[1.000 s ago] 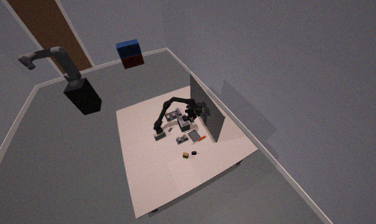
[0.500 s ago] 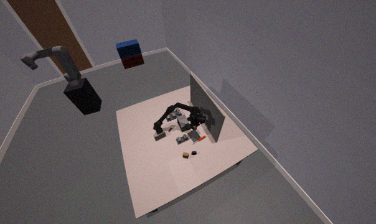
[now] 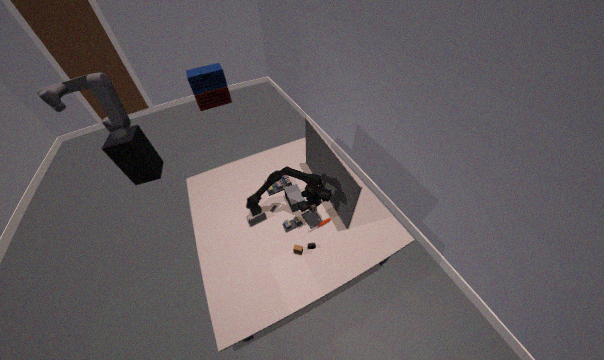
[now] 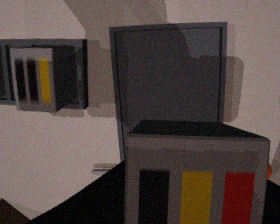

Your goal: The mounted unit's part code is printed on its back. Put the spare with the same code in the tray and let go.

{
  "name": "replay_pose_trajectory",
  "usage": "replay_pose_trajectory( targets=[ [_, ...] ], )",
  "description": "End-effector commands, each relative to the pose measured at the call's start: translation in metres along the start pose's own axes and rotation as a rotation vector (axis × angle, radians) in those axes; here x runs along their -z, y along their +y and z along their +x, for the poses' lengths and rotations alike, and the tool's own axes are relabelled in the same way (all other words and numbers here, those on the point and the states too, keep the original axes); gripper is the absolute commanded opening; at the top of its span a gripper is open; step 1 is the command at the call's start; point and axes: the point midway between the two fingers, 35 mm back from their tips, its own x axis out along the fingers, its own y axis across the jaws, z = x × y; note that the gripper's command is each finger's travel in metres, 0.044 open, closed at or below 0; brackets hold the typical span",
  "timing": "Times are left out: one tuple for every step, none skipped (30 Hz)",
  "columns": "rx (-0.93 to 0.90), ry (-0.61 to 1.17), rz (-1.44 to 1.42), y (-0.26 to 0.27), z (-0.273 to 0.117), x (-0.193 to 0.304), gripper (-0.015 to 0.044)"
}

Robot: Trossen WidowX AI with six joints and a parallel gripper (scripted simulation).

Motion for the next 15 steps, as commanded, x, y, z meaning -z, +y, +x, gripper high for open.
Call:
replay_pose_trajectory(
  targets=[
    [0.001,0.001,-0.002,-0.0004,0.0024,0.0004,0.0],
    [0.001,0.001,-0.002,-0.0005,0.0031,0.0005,0.0],
    [0.001,0.001,-0.002,-0.0006,0.0037,0.0006,0.0],
    [0.001,0.001,-0.002,-0.0007,0.0044,0.0006,0.0],
    [0.001,0.001,-0.002,-0.0008,0.0051,0.0007,0.0],
    [0.001,0.001,-0.002,-0.0009,0.0058,0.0008,0.0],
    [0.001,0.001,-0.002,-0.001,0.0064,0.0008,0.0],
    [0.001,0.001,-0.002,-0.0011,0.0071,0.0009,0.0],
    [0.001,0.001,-0.002,-0.0012,0.0078,0.0009,0.0],
    [0.001,0.001,-0.002,-0.0013,0.0084,0.001,0.0],
    [0.001,0.001,-0.002,-0.0014,0.0091,0.001,0.0],
    [0.001,0.001,-0.002,-0.0015,0.0098,0.0011,0.0],
    [0.001,0.001,-0.002,-0.0016,0.0104,0.0012,0.0],
    [0.001,0.001,-0.002,-0.0017,0.0111,0.0012,0.0],
    [0.001,0.001,-0.002,-0.0018,0.0118,0.0013,0.0]
  ],
)
